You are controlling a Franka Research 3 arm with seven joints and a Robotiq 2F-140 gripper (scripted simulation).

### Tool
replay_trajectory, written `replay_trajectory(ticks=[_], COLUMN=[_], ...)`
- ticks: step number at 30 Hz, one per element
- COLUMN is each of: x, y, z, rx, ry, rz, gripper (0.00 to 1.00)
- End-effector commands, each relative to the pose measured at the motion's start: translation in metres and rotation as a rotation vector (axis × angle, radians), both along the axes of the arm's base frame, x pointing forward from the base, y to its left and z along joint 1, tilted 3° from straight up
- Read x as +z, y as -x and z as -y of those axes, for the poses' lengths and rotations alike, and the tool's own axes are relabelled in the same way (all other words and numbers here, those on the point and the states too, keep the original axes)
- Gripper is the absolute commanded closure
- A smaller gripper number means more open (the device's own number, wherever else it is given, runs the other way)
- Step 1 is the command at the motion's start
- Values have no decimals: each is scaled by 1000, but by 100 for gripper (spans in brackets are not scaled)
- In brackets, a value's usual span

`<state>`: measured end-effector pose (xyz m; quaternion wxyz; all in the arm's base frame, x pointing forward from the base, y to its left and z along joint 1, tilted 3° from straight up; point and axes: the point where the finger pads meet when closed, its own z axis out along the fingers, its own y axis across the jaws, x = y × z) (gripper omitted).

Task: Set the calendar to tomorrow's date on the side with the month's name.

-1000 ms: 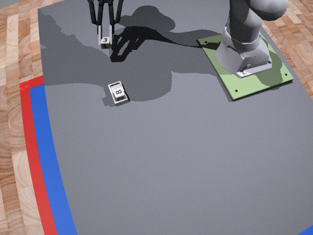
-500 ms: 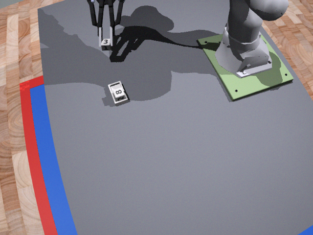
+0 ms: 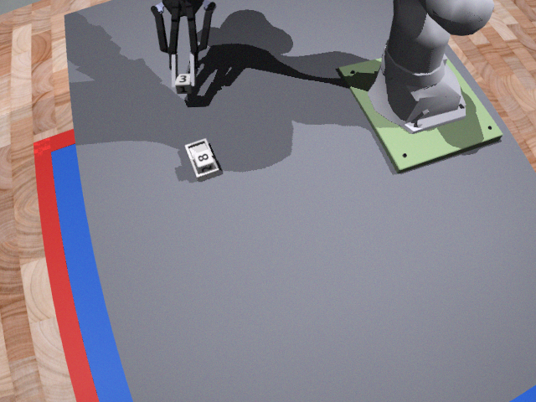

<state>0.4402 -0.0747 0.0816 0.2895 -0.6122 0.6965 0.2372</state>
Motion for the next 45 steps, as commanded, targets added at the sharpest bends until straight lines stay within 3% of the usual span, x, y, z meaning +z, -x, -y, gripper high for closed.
replay_trajectory(ticks=[1,23,45], x=[-4,-32,-35], y=[-3,-4,-5], z=[2,2,2], rx=[12,12,12], ry=[5,5,5], rz=[22,22,22], gripper=[84,84,84])
